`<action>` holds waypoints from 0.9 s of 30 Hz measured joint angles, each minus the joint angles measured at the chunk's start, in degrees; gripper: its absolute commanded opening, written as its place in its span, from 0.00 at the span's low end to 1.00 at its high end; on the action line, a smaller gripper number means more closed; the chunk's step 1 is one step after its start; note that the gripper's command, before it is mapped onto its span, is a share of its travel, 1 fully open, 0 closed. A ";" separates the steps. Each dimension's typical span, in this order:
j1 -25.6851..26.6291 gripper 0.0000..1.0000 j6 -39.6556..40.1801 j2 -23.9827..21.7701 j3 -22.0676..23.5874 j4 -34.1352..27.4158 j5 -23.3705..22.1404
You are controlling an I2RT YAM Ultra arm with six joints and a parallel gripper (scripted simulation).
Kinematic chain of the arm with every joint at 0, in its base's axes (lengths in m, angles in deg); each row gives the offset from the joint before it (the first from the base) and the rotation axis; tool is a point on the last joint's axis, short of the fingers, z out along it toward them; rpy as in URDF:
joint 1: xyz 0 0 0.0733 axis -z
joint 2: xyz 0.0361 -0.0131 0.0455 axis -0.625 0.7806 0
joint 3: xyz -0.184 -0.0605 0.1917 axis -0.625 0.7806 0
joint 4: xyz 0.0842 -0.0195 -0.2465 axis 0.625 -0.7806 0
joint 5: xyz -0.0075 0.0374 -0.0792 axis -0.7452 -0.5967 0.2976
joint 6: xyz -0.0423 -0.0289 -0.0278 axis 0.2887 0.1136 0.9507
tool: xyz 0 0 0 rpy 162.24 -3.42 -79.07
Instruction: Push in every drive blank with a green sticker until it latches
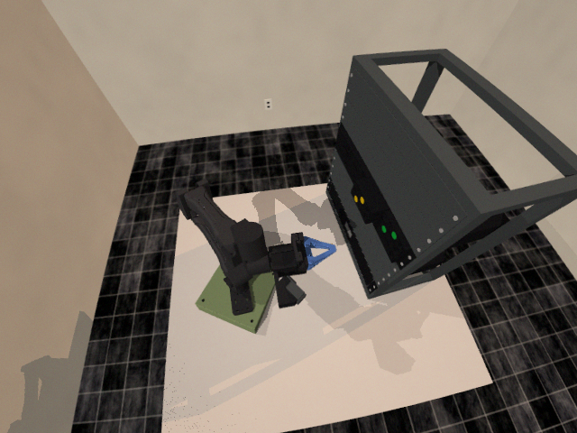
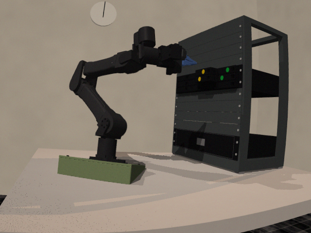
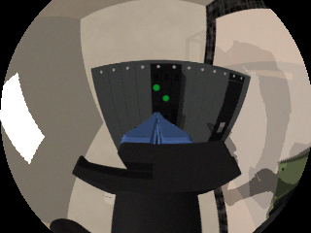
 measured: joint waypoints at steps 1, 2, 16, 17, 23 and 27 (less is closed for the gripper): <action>1.22 0.00 -0.37 -0.44 0.42 0.17 -1.20; 2.27 0.00 -0.76 -0.76 0.76 0.42 -2.32; 4.83 0.00 -3.93 -1.14 1.86 3.69 -8.15; 4.85 0.00 -4.02 -1.14 1.86 3.78 -8.22; 4.87 0.00 -4.26 -1.14 1.88 4.13 -8.35; 4.90 0.00 -4.26 -1.14 1.88 4.22 -8.35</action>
